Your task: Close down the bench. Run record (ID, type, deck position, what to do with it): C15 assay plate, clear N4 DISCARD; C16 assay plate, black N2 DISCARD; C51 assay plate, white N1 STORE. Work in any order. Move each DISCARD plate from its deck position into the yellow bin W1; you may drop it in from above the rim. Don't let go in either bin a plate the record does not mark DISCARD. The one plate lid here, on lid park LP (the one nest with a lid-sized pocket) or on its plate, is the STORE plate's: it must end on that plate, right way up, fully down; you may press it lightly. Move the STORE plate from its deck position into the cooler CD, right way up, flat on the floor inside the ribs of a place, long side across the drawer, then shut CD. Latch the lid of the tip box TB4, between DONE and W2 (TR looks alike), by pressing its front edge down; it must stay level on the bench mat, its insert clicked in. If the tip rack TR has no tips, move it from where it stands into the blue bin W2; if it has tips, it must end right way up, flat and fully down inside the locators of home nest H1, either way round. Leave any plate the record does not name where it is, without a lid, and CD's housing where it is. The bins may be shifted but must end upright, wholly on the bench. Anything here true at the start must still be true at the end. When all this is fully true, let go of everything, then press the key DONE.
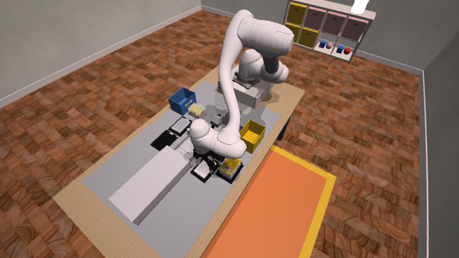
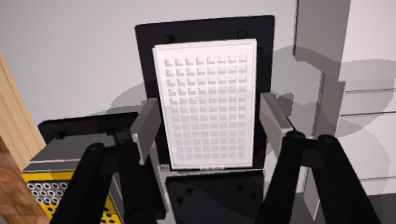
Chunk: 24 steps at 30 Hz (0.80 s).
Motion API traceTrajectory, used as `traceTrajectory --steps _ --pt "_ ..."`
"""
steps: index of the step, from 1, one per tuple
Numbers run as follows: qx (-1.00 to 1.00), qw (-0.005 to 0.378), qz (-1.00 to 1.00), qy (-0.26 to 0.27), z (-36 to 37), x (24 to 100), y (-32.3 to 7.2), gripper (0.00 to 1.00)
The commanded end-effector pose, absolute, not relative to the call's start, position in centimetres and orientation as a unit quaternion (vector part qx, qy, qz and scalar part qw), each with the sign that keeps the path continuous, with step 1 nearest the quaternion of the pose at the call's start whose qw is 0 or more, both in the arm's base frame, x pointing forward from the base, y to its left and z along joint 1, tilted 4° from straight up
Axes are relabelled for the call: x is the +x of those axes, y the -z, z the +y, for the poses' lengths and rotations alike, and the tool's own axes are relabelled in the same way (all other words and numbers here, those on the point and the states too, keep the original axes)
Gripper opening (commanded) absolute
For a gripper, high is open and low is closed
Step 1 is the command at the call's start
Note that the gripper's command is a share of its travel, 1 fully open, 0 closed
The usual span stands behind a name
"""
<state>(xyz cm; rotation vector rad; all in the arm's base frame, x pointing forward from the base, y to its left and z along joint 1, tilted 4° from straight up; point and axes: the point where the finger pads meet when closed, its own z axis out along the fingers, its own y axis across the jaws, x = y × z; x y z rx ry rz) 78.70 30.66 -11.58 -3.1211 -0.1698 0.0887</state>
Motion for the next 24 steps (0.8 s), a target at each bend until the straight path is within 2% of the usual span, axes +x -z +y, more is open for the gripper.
traceTrajectory --steps 1,24 --pt "-0.998 0.008 -0.055 -0.029 30.72 78.5 11.89 0.66" --pt "-0.998 0.008 -0.055 -0.029 30.72 78.5 11.89 0.56"
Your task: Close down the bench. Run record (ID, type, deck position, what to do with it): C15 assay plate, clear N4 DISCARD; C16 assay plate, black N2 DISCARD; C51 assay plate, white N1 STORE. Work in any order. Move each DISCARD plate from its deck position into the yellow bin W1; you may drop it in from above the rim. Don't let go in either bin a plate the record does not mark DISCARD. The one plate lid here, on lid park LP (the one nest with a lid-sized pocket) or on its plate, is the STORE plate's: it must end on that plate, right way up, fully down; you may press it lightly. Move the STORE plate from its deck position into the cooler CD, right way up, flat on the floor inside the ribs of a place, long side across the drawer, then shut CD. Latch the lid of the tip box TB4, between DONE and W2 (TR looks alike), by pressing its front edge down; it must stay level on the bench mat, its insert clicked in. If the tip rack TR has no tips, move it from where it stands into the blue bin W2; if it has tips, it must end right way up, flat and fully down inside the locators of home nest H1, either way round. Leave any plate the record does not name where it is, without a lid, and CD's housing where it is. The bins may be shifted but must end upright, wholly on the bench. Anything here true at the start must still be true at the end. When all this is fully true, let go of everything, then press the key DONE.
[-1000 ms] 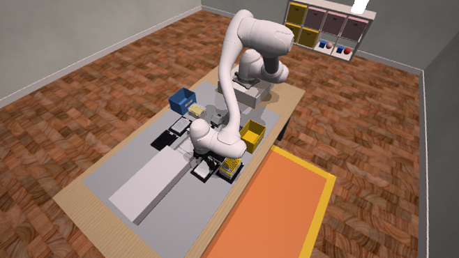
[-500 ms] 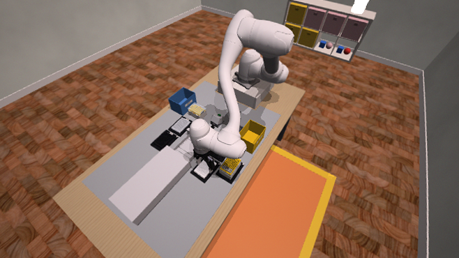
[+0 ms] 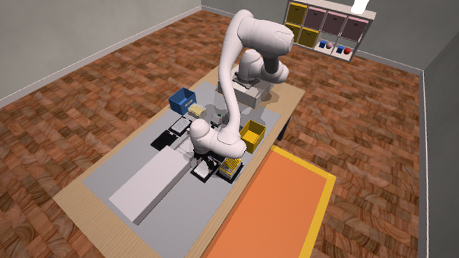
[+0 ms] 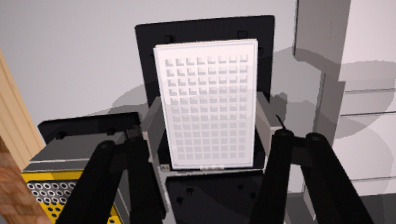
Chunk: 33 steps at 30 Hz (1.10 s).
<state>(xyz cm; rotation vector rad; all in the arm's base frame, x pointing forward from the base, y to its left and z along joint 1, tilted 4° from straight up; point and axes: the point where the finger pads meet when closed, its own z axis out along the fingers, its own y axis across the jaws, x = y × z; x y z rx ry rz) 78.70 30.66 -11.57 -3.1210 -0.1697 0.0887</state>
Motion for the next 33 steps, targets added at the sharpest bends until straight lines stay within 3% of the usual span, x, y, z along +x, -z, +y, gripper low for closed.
traceTrajectory --steps 1,4,5,33 --pt "-0.998 0.008 -0.055 -0.029 30.72 78.5 11.89 0.55" --pt "-0.998 0.008 -0.055 -0.029 30.72 78.5 11.89 0.55" --pt "-0.998 0.008 -0.055 -0.029 30.72 78.5 11.89 0.0" --pt "-0.998 0.008 -0.055 -0.029 30.72 78.5 11.89 0.0"
